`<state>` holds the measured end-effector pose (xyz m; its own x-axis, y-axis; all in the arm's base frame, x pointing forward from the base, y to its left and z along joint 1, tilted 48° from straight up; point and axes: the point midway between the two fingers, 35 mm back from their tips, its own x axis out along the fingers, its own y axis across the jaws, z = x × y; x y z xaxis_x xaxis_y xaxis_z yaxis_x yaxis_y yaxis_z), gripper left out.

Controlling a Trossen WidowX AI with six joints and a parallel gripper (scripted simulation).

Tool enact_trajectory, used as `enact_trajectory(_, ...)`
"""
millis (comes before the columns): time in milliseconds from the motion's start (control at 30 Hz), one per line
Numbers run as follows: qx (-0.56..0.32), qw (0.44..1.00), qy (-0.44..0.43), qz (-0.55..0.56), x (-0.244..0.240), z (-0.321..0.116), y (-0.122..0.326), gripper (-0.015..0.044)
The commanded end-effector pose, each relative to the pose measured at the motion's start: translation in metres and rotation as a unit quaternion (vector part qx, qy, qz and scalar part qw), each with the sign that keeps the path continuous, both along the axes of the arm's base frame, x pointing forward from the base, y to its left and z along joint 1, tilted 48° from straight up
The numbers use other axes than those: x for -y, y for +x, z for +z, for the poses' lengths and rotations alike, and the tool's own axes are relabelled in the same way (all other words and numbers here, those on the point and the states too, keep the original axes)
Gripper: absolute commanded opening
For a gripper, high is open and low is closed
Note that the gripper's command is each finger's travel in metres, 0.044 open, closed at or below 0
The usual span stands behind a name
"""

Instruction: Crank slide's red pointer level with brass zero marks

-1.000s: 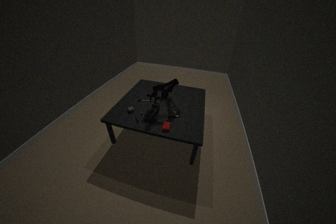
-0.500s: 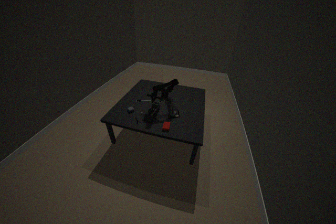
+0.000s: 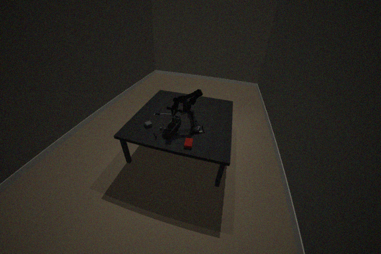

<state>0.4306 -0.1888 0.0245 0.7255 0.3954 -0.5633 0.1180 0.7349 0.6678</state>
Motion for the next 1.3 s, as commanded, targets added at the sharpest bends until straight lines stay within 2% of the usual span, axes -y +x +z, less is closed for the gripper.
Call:
enact_trajectory(0,0.0,1.0,0.0,0.0,0.0,0.0,0.0,0.0131)
enact_trajectory(400,0.0,1.0,-0.001,0.0,0.007,0.006,0.0,0.044)
enact_trajectory(633,-0.001,1.0,-0.001,0.0,0.036,0.033,-0.006,0.044)
enact_trajectory(1267,-0.001,1.0,-0.001,0.0,0.036,0.034,-0.006,0.044)
